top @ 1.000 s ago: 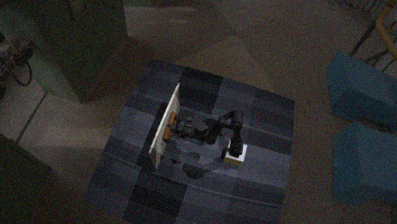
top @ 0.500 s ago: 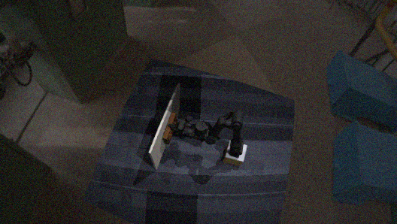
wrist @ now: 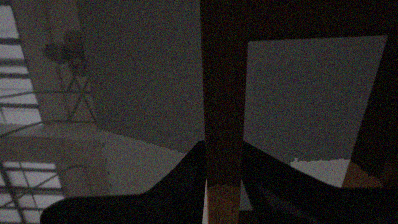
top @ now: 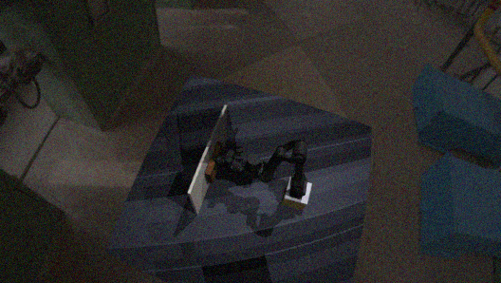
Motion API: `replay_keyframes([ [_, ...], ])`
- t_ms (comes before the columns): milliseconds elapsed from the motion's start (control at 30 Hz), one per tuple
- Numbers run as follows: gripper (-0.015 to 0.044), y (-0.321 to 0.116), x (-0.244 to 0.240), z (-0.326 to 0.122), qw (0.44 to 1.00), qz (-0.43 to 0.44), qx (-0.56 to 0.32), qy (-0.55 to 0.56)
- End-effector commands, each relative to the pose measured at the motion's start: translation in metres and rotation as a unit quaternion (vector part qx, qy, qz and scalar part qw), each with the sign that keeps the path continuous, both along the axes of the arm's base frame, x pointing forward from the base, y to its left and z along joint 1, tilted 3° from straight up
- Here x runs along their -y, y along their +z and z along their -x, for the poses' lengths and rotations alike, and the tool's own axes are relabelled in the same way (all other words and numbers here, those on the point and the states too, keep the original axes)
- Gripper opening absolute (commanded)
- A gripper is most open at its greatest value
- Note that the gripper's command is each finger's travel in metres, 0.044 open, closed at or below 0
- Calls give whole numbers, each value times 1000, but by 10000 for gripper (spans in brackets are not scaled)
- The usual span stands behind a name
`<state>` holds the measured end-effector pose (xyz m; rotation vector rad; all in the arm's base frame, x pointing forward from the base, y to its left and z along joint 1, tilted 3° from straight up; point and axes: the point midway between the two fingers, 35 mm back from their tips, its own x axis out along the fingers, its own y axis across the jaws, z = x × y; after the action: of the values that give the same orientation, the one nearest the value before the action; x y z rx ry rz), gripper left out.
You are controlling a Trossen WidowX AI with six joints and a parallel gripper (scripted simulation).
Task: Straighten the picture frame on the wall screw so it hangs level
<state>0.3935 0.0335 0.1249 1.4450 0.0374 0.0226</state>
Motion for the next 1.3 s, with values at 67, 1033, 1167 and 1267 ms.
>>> replay_keyframes([
  [67, 0, 0, 0, 0, 1000, -20, -1, 0],
  [1033, 260, -2, 1, 18, 1000, 27, 1, 1],
  [1167, 260, -6, 4, 58, 983, 182, 8, 3],
  [1267, 260, -7, 4, 60, 982, 190, 8, 3],
])
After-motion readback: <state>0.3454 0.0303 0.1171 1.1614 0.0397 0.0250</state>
